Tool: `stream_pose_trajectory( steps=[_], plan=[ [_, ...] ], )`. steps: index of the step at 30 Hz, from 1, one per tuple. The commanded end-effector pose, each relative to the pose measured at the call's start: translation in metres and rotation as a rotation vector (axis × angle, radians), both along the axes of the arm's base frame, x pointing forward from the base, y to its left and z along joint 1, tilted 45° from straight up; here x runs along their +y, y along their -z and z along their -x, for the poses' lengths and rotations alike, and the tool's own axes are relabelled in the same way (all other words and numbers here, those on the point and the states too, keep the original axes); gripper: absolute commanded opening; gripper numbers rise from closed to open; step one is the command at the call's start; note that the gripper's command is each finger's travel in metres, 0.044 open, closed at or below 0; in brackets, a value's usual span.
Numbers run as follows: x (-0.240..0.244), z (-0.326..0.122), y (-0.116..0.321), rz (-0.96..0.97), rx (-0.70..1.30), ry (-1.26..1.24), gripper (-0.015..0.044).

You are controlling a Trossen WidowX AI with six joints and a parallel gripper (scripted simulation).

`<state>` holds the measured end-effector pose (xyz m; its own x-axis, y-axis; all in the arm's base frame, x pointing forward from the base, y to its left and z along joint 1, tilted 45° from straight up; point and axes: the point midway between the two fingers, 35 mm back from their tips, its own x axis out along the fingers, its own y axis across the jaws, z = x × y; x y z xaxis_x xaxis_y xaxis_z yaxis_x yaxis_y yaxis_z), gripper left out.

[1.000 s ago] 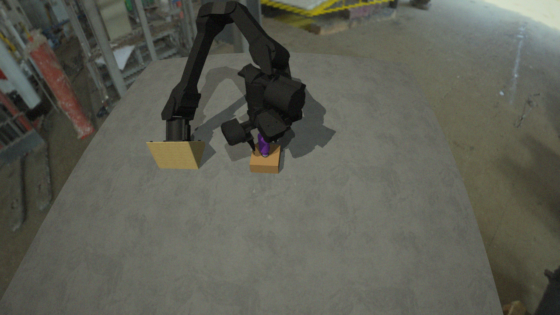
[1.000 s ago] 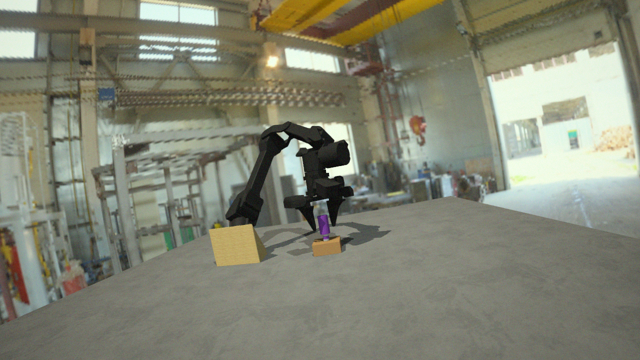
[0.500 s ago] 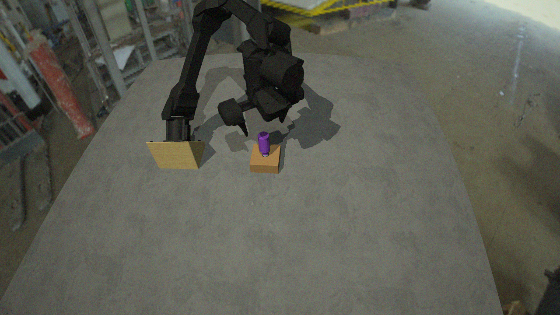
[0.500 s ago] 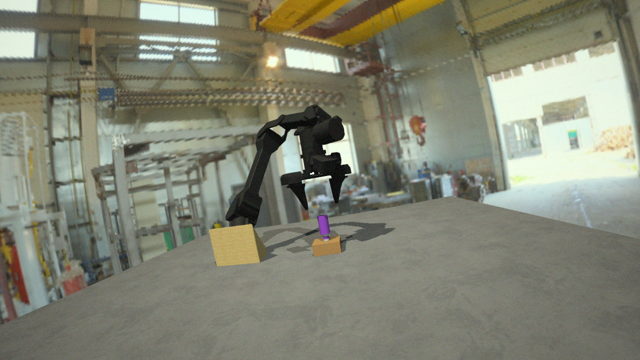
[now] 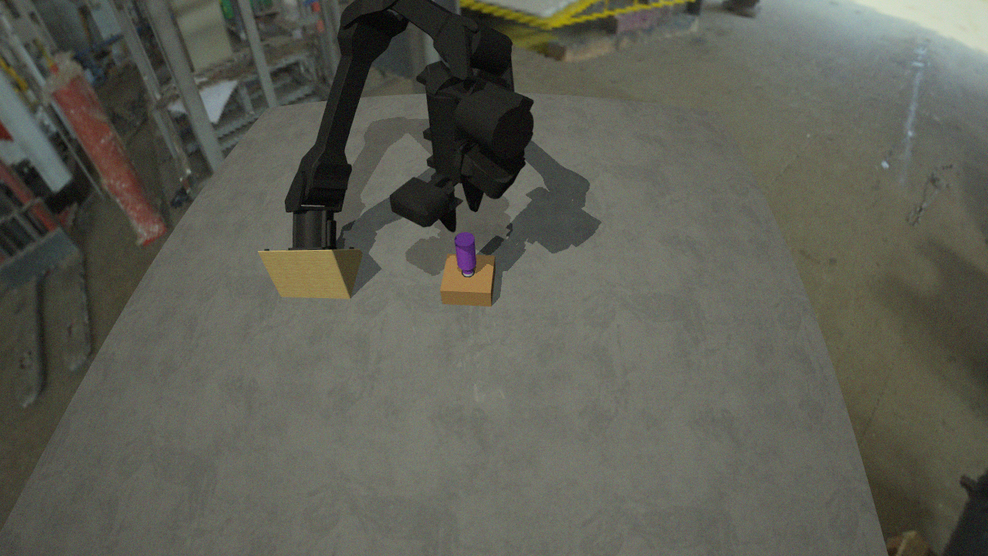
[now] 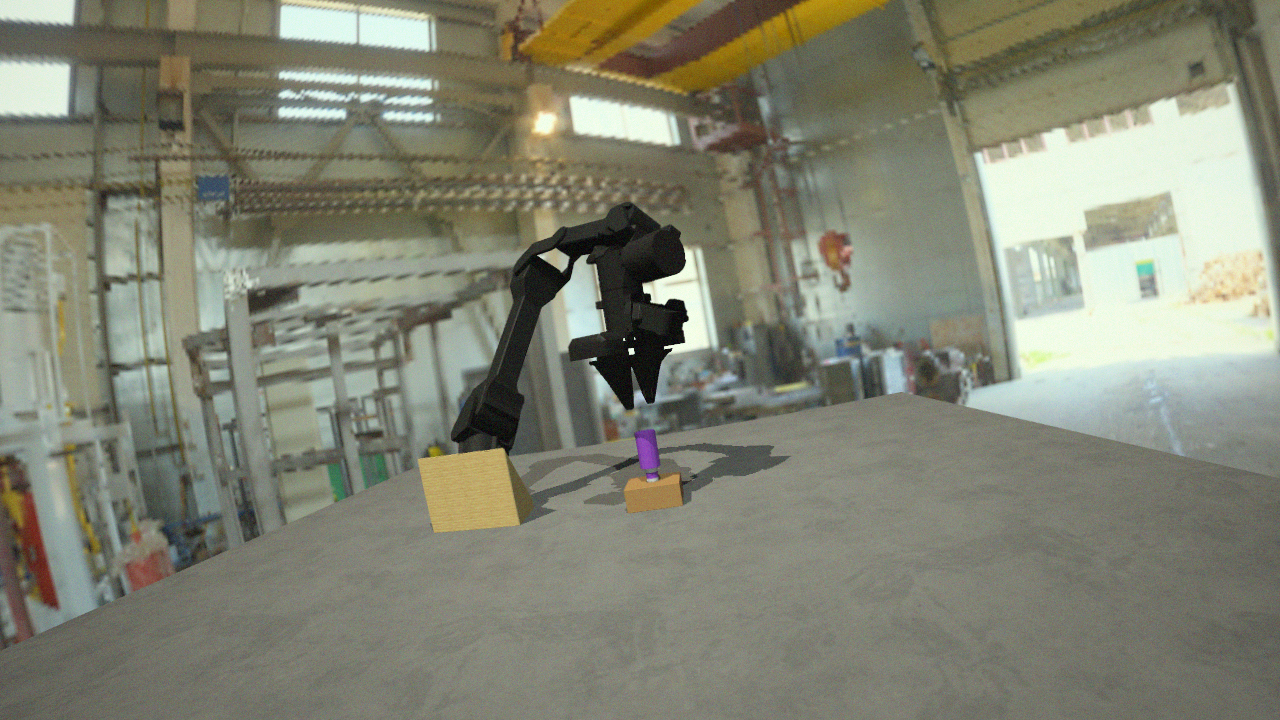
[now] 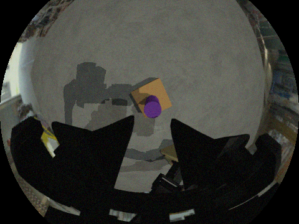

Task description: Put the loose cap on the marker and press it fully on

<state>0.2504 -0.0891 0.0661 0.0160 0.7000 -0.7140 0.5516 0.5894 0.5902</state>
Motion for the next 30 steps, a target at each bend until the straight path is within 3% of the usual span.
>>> stream_pose_trajectory(
  steps=[1, 5, 30],
  plan=[
    [0.003, 0.0, 0.003, 0.012, -0.382, -0.388, 0.0099],
    [0.003, 0.0, 0.003, 0.012, -0.382, -0.388, 0.0],
    [0.013, 0.0, 0.013, 0.011, -0.383, -0.388, 0.0]
  ],
)
